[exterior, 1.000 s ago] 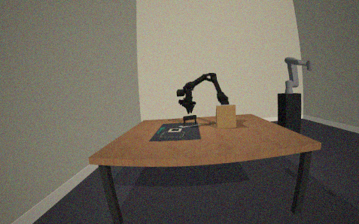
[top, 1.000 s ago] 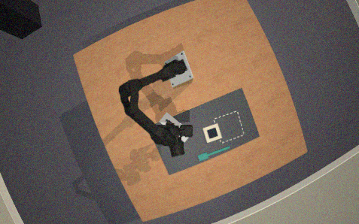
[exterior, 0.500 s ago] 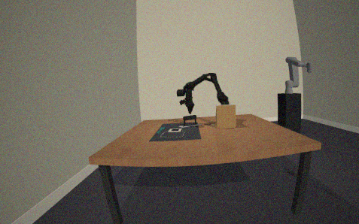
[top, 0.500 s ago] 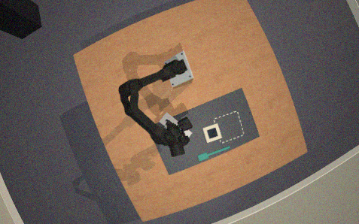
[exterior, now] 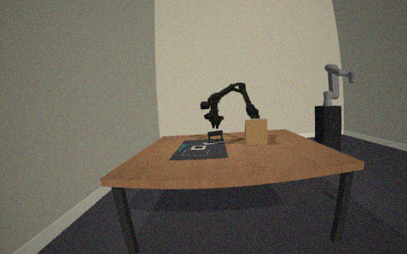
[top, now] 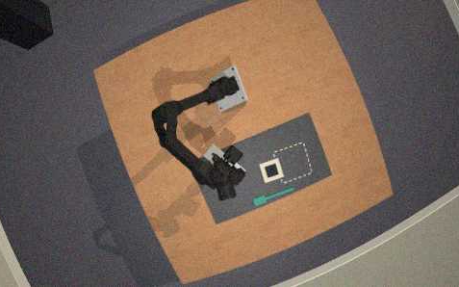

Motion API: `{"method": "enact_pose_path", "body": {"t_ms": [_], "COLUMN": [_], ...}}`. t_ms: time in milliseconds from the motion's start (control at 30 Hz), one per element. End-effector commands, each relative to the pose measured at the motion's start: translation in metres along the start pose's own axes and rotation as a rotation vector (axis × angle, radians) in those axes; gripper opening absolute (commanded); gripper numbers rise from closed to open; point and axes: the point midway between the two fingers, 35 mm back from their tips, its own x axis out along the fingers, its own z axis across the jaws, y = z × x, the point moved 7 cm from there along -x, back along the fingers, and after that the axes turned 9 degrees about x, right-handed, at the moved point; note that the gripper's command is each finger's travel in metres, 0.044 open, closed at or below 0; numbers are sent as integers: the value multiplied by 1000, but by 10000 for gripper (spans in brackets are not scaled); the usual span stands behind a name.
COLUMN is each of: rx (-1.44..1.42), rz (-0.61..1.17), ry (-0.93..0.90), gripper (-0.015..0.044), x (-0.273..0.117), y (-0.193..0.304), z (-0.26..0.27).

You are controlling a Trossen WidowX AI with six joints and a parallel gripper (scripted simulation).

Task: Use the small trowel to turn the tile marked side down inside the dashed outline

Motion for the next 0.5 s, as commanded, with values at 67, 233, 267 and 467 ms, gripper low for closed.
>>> {"method": "enact_pose_path", "body": {"t_ms": [67, 233, 267, 467], "rx": [-16, -13, -13, -11], "rz": [1, 2, 2, 3], "ry": [3, 2, 2, 0], "gripper": [270, 270, 270, 270], "x": [4, 12, 14, 20], "y": [0, -1, -1, -1], "z": [0, -1, -1, -1]}}
